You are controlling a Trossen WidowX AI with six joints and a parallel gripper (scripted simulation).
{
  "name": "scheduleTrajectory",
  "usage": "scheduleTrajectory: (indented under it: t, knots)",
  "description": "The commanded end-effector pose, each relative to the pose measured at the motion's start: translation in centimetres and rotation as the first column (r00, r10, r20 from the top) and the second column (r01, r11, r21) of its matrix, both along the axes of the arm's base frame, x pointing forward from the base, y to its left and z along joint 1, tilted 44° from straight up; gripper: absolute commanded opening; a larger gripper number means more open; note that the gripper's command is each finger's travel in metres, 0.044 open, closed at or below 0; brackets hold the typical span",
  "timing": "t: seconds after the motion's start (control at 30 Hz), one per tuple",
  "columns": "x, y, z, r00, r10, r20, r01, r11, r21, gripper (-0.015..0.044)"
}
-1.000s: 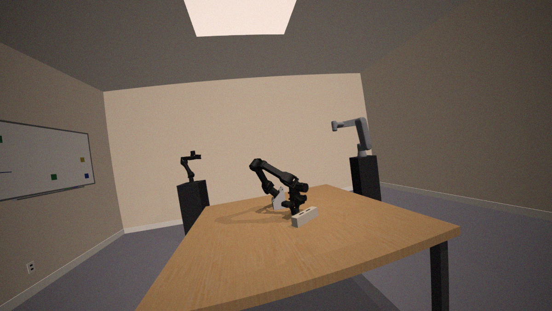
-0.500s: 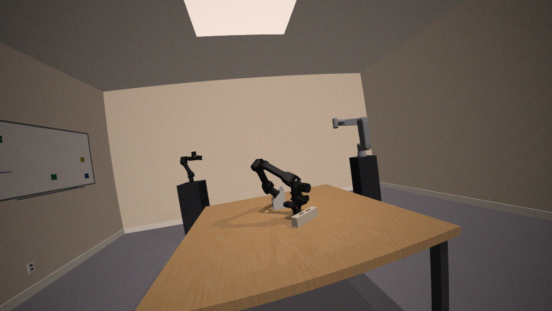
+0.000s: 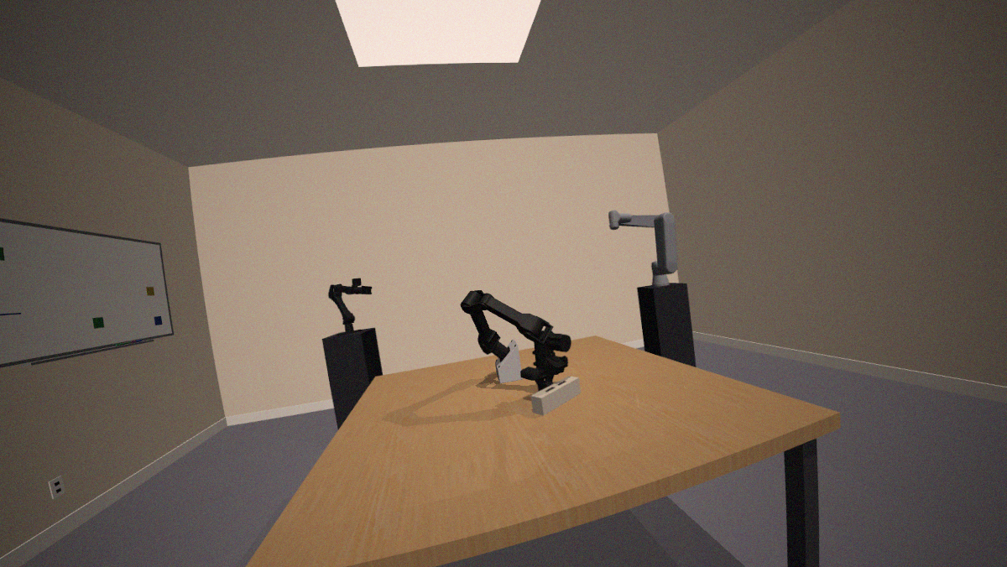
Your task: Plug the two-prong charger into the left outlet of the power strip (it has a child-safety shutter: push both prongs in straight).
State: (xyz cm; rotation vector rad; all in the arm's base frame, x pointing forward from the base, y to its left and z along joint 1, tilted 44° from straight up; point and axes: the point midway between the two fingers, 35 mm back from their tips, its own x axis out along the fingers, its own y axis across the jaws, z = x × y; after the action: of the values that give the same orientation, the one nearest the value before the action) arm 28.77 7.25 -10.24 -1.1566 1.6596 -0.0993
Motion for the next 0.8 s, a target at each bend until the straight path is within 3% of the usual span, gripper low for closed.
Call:
scheduleTrajectory:
  t: [0.0, 0.77]
  knots:
    - [0.25, 0.23, -0.10, 1.000, 0.003, -0.004, -0.003, 1.000, 0.004, 0.0000]
    - [0.47, 0.44, -0.20, 1.000, 0.003, -0.004, -0.003, 1.000, 0.004, 0.0000]
